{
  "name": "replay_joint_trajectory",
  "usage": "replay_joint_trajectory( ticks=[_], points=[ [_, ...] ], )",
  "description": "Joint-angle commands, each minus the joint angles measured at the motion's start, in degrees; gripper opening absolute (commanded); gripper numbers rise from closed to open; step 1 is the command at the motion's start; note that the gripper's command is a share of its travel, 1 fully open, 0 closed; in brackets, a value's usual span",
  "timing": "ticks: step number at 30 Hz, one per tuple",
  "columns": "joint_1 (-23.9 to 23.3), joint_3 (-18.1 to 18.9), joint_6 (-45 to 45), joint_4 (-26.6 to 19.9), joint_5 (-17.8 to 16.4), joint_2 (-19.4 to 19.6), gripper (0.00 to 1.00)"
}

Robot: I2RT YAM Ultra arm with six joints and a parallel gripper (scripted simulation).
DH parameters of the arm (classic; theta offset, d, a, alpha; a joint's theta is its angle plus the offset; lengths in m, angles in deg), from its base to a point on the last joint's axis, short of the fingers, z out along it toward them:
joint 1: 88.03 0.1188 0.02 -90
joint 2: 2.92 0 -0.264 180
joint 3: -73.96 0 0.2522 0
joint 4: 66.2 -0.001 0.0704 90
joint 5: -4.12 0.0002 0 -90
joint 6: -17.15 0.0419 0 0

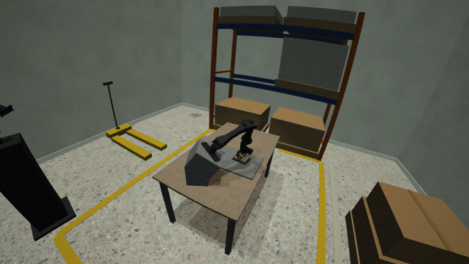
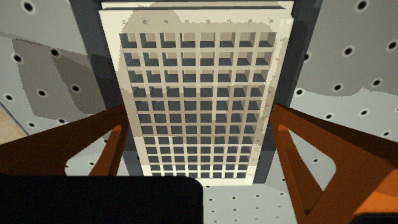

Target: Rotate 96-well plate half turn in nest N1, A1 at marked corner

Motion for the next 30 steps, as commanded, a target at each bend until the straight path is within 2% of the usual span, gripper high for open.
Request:
replay_joint_trajectory(
  ticks=[1,2,30],
  points=[
    [0.22,0.19,-0.18,0.1,0.13,-0.44,1.0],
    [0.22,0.19,-0.18,0.1,0.13,-0.44,0.0],
    [0.22,0.19,-0.19,0.11,0.13,-0.44,0.0]
  ],
)
